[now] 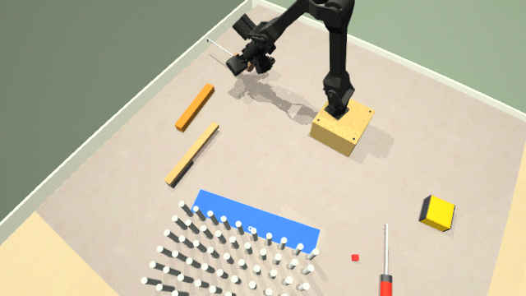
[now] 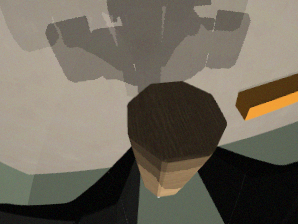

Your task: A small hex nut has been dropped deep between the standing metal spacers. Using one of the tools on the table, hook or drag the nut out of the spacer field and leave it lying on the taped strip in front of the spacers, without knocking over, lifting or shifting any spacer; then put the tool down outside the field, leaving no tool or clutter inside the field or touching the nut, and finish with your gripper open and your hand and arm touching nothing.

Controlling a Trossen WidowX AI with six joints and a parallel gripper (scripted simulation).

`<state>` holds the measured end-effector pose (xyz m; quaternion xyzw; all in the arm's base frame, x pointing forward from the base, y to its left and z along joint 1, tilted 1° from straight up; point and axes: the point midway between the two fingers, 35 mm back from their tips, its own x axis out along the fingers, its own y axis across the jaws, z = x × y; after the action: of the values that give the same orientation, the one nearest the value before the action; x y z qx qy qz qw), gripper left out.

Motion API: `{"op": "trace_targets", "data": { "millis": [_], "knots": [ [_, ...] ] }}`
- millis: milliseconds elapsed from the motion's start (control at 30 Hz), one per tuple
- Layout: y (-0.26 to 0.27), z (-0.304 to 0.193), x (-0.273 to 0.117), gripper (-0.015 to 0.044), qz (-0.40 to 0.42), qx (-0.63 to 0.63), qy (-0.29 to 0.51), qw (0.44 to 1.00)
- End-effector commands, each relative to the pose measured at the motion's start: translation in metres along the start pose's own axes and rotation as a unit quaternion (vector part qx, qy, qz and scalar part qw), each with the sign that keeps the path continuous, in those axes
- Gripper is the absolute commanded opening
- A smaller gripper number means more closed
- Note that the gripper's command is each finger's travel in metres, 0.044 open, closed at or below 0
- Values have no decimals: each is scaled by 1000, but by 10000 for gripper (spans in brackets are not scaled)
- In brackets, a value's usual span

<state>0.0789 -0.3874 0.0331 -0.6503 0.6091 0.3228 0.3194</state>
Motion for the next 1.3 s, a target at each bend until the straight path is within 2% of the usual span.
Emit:
{"op": "trace_targets", "data": {
  "millis": [0,1267],
  "knots": [
    [1,2,3,0,3,-2,2,1000],
    [2,26,30,0,3,-2,1,1000]
  ]
}}
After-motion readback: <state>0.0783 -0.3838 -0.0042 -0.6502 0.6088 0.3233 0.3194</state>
